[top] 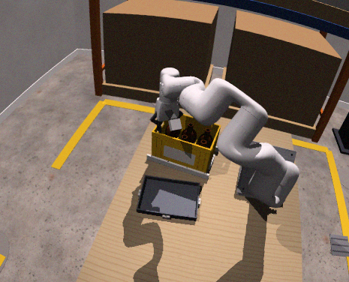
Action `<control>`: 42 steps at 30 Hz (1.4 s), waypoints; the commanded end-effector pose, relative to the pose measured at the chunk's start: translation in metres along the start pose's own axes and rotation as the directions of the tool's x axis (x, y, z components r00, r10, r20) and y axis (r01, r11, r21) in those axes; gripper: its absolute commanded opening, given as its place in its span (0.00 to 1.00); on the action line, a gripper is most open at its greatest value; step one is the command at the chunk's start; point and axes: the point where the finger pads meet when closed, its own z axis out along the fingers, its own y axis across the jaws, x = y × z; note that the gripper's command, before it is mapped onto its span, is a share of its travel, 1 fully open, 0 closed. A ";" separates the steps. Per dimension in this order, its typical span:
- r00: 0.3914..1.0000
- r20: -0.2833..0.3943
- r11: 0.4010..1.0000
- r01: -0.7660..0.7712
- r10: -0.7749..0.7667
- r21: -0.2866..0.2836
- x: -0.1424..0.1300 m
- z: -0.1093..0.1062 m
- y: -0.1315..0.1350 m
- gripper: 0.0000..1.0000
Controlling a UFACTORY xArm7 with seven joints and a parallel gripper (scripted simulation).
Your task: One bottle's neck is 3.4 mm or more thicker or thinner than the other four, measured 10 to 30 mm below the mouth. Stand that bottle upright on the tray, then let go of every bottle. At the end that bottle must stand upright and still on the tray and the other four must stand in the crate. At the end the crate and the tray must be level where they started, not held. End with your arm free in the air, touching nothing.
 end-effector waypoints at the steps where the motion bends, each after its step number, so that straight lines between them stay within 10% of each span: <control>1: 1.000 0.006 1.000 0.000 0.000 -0.002 -0.001 0.001 0.000 0.65; 42: 1.000 0.006 1.000 0.000 0.000 -0.002 -0.002 0.024 0.000 0.65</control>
